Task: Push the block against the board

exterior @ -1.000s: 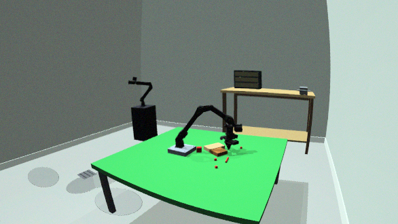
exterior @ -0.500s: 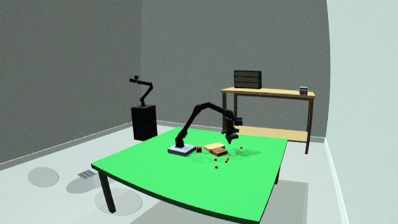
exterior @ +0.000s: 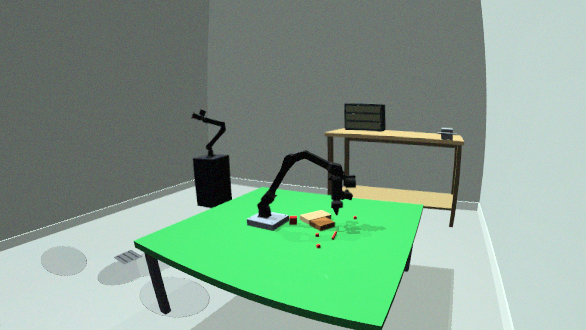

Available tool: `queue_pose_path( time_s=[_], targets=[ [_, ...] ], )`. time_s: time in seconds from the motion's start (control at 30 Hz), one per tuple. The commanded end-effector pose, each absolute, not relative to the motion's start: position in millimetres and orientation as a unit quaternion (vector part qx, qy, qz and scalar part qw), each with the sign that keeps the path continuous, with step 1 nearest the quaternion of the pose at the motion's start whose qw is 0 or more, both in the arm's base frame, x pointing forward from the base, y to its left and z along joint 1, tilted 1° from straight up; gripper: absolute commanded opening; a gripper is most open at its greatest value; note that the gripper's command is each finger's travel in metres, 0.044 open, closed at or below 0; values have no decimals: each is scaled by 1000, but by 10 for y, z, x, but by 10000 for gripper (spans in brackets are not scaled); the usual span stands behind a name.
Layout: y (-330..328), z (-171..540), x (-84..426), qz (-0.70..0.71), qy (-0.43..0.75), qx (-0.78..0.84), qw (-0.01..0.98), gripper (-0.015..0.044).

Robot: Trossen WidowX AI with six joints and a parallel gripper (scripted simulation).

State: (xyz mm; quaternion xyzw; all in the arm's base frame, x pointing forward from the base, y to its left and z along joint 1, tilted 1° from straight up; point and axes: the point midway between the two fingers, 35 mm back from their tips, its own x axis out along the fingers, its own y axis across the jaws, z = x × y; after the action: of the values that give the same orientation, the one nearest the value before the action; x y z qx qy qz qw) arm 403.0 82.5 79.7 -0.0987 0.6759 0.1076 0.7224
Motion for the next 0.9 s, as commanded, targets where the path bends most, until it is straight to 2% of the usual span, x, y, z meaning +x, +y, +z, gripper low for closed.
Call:
queue_pose_path(
  time_s=[0.0,0.87],
  targets=[
    [733,777,4017,70,683,-58,725,0],
    [66,749,3959,-208,658,227,687,0]
  ],
)
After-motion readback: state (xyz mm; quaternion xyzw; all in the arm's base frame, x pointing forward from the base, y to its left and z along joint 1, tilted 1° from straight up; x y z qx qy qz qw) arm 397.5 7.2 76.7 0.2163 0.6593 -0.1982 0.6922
